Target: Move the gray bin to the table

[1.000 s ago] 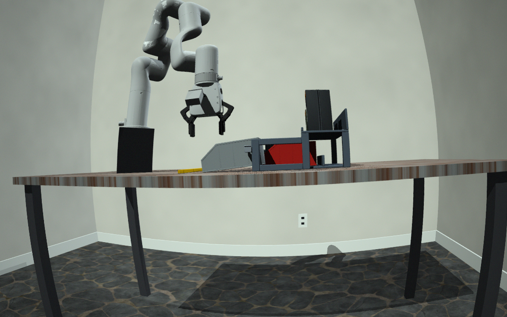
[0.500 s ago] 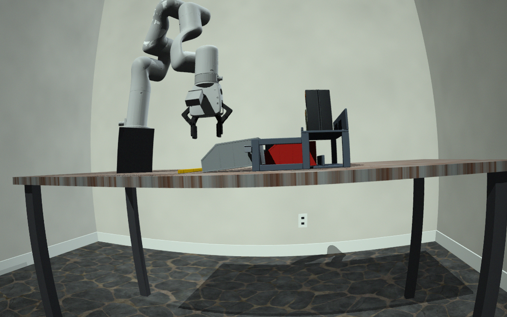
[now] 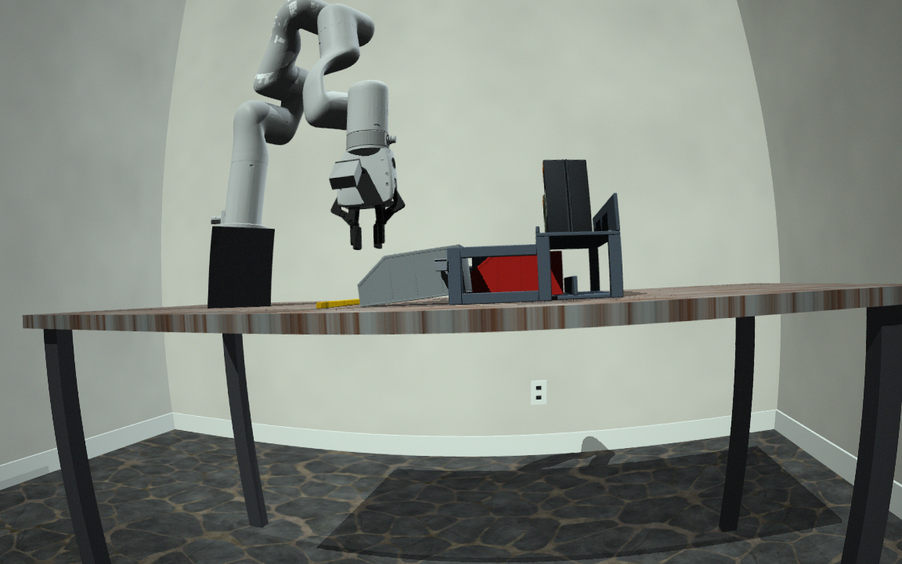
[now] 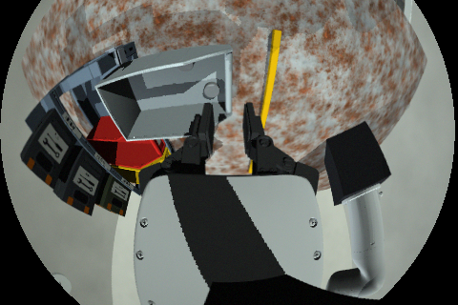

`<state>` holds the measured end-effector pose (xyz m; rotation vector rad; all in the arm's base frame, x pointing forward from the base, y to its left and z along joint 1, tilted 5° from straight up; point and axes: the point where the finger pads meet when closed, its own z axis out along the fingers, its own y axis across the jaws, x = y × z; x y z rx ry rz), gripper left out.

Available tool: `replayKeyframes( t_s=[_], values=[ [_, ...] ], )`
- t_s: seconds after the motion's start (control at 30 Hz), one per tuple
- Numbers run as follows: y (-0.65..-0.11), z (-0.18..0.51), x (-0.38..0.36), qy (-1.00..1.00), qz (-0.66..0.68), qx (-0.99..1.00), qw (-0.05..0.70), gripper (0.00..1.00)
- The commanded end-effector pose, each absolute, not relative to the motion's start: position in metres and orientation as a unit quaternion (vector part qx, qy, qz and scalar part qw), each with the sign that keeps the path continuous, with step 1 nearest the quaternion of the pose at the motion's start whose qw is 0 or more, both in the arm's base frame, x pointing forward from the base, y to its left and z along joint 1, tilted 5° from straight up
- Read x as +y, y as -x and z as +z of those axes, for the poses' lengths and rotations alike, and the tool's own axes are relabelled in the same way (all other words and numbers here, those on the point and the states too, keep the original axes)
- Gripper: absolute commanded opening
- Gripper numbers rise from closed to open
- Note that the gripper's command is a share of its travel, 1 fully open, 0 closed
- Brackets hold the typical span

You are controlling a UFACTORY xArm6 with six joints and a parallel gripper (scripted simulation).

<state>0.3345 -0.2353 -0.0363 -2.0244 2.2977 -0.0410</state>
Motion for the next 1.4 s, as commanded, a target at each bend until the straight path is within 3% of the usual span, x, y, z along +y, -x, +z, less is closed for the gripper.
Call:
replayKeyframes(
  t_s=[0.0, 1.37],
  values=[
    [-0.351, -0.03, -0.238, 0.66, -0.015, 0.75, 0.04, 0.33],
    [-0.446, 0.005, -0.252, 0.66, -0.015, 0.75, 0.04, 0.33]
  ],
)
